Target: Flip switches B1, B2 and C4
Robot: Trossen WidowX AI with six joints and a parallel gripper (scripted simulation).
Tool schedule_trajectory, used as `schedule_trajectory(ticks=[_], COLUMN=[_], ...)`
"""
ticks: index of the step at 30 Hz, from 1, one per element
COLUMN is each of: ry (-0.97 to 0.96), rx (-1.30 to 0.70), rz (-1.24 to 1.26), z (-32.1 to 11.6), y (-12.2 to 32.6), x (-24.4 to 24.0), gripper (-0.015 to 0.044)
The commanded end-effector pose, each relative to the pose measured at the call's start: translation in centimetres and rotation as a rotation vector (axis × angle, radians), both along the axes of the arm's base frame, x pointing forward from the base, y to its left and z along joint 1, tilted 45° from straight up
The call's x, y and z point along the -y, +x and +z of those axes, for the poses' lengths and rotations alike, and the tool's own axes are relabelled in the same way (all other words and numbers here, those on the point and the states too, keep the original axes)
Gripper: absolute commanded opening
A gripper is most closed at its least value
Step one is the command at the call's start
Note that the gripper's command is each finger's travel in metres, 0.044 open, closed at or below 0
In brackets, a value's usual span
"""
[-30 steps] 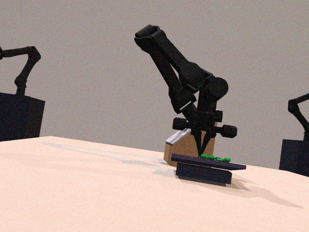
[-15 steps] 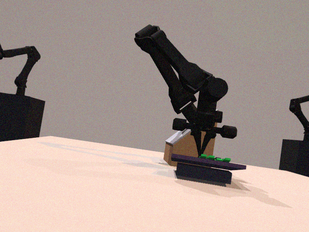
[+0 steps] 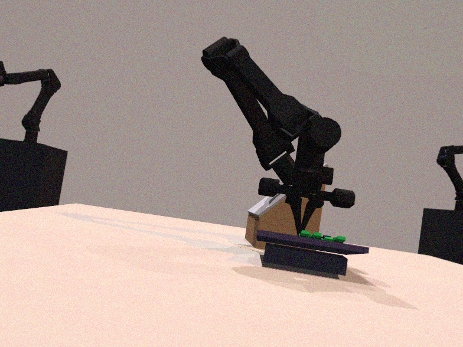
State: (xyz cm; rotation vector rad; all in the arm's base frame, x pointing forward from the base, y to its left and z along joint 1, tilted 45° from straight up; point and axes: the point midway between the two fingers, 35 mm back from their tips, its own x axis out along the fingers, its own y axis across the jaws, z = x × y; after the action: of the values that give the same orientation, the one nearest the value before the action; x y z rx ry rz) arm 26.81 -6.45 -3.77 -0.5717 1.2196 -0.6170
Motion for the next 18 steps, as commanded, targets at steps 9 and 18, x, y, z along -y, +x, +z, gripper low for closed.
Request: schedule_trajectory(ticks=[9, 18], ry=[0.002, 0.01], rx=[-0.003, -0.019], rz=[0.004, -0.012], z=[-0.2, 3.6], y=[0.0, -0.9], x=[0.1, -3.9], gripper=[0.0, 0.0])
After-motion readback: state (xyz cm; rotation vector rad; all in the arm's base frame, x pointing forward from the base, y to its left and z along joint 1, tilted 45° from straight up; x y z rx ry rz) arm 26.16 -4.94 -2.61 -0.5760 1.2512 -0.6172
